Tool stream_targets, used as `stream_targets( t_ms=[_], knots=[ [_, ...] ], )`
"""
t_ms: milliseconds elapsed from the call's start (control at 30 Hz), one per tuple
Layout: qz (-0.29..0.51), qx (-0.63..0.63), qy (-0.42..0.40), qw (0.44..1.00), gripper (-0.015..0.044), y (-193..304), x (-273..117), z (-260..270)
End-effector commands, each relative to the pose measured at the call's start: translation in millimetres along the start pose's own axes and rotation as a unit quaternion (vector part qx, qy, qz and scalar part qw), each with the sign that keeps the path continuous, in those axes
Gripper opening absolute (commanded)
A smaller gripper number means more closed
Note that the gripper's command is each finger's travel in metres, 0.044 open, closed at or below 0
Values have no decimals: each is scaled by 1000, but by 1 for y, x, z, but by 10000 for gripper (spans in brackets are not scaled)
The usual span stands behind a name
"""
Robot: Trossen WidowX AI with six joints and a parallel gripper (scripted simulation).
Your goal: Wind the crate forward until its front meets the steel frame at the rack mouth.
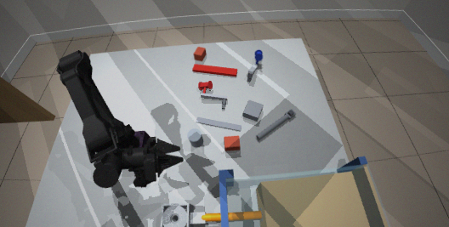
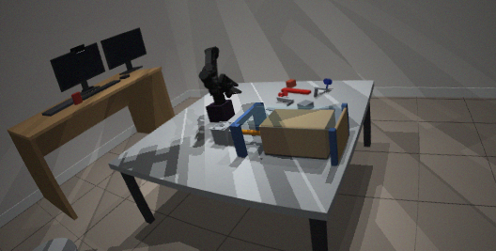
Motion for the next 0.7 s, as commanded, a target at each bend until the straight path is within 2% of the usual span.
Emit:
stream_targets(
  t_ms=[0,200,433,667],
  knots=[
    [0,-1,3,1000,426,0,1,1],
    [18,-57,115,992,440,16,40,20],
    [32,-147,254,955,440,45,101,30],
    [79,-284,377,878,440,94,168,8]
  ],
)
Point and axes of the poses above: the point midway between the two fingers, 35 mm back from their tips, its own x axis out along the fingers, its own z axis across the jaws, y = z × x, the point moved 7 cm from there along -x, back along the fingers, and after that the axes turned 5 degrees about -x, right-handed, at the moved point
